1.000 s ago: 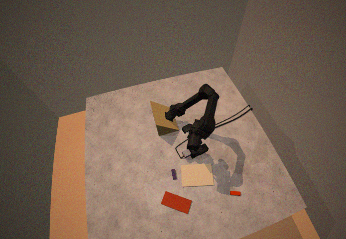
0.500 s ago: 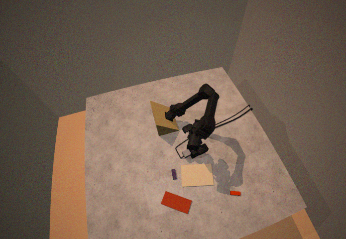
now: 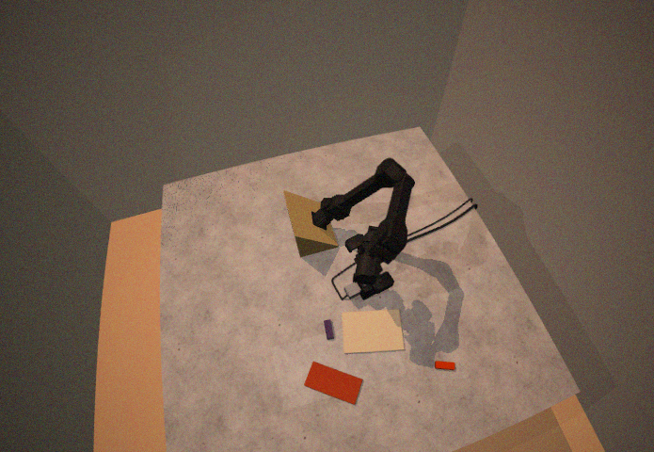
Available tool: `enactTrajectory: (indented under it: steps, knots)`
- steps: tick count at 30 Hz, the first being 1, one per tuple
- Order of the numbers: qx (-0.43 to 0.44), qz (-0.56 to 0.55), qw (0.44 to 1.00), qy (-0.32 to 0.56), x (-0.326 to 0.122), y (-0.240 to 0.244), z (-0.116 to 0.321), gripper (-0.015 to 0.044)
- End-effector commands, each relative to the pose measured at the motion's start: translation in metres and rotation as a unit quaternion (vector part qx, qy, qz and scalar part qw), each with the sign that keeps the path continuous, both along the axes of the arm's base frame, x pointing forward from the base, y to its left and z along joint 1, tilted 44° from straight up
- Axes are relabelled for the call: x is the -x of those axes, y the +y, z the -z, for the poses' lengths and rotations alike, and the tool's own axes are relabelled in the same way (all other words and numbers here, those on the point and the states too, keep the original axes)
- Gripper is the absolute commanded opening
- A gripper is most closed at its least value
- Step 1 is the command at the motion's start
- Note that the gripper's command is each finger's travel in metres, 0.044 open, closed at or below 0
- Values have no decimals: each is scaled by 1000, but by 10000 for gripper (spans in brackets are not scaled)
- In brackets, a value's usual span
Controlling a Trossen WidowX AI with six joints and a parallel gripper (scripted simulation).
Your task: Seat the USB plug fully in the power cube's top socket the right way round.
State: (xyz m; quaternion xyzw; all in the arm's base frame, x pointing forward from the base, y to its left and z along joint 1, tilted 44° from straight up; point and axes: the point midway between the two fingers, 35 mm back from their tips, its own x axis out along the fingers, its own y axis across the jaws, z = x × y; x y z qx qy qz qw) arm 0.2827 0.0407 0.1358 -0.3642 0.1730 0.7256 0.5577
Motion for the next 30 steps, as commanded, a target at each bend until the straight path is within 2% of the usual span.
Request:
enactTrajectory:
  steps: [1, 30]
  knots:
    - [-1, 2, 1000, 1, 0, 1, 1, 0]
    - [-1, 2, 1000, 1, 1, 3, 3, 0]
